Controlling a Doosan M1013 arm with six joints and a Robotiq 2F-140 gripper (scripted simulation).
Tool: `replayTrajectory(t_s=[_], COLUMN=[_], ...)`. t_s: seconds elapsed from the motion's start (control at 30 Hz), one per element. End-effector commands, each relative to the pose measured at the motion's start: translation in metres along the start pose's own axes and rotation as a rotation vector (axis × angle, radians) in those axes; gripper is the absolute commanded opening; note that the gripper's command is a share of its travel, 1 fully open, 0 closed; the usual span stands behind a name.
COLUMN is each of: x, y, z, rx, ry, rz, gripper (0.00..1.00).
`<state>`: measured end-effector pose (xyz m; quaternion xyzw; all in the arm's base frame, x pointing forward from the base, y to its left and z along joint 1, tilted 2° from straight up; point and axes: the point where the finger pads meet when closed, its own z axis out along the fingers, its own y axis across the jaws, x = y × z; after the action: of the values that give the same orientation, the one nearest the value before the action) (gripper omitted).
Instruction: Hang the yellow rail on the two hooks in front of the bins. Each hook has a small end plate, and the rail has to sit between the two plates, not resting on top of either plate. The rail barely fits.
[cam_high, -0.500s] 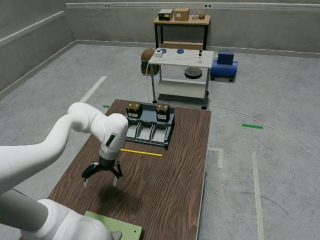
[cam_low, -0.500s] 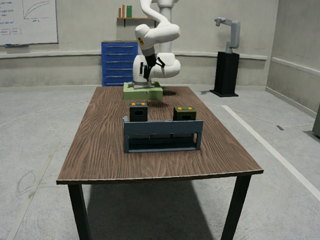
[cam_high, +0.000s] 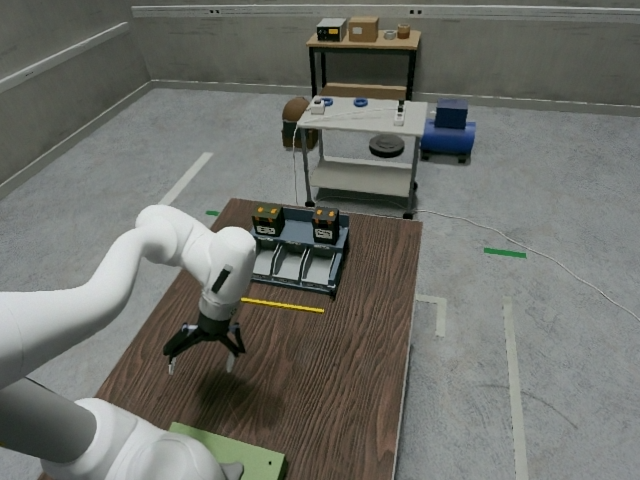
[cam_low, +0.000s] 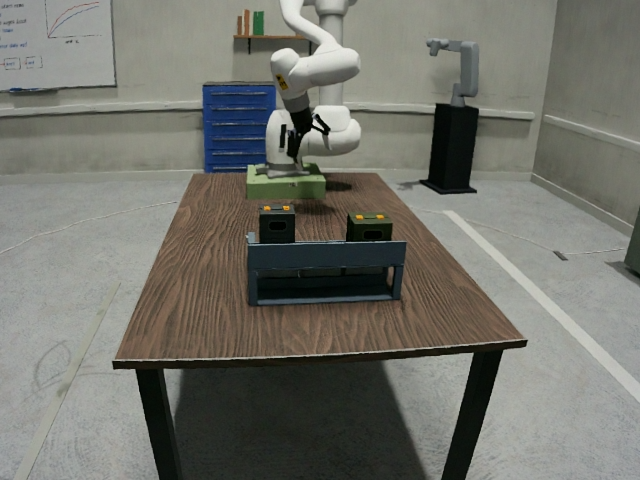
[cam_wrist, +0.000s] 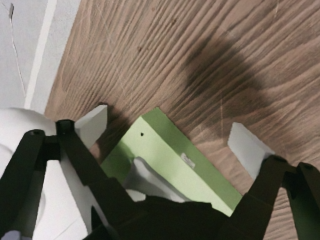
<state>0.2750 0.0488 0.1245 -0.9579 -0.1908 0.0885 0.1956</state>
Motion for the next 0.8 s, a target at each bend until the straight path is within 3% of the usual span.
replayTrajectory(t_s=[0.0,0.03,0.13,0.23,0.6,0.77], x=[0.000,0.000,0.045,0.076,0.076,0.147], y=[0.000,0.000,0.025,0.040,0.040,0.064], z=[0.000,0.000,-0.047,-0.078,-0.078,-0.145], rx=[0.000,0.000,-0.068,-0.113,-0.113,-0.219], ry=[0.000,0.000,0.002,0.009,0.009,0.048], rz=[0.000,0.000,0.056,0.094,0.094,0.189], gripper=[1.00,1.00,1.00,1.00,1.00,1.00])
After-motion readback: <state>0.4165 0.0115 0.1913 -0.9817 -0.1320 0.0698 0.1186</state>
